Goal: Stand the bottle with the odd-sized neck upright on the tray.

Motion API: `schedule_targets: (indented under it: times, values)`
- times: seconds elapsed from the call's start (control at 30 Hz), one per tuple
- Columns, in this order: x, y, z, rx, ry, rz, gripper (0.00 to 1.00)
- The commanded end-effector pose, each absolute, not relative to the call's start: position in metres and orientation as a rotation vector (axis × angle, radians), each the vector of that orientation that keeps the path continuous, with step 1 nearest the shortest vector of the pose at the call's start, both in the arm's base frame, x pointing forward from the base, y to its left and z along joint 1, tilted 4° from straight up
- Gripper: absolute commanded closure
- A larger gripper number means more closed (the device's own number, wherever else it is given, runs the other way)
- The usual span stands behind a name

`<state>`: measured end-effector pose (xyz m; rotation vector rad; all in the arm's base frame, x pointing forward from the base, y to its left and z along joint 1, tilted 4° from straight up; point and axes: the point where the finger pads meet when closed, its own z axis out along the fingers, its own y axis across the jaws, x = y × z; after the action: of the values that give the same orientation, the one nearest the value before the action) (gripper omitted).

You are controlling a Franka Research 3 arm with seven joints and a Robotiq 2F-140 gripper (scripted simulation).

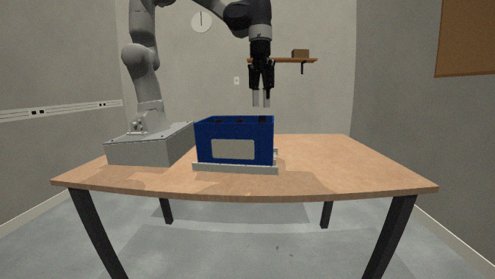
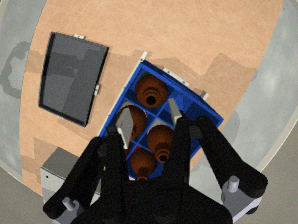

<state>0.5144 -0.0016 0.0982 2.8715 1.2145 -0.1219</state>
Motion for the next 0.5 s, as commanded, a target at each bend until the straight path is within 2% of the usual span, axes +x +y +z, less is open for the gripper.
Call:
schedule_targets:
  times: [0.0,0.47]
  values:
    - [0.516,-0.002,0.093,2.873,1.212,-0.113,0.56]
    - [0.515,-0.002,0.077,2.873,1.212,-0.113,0.56]
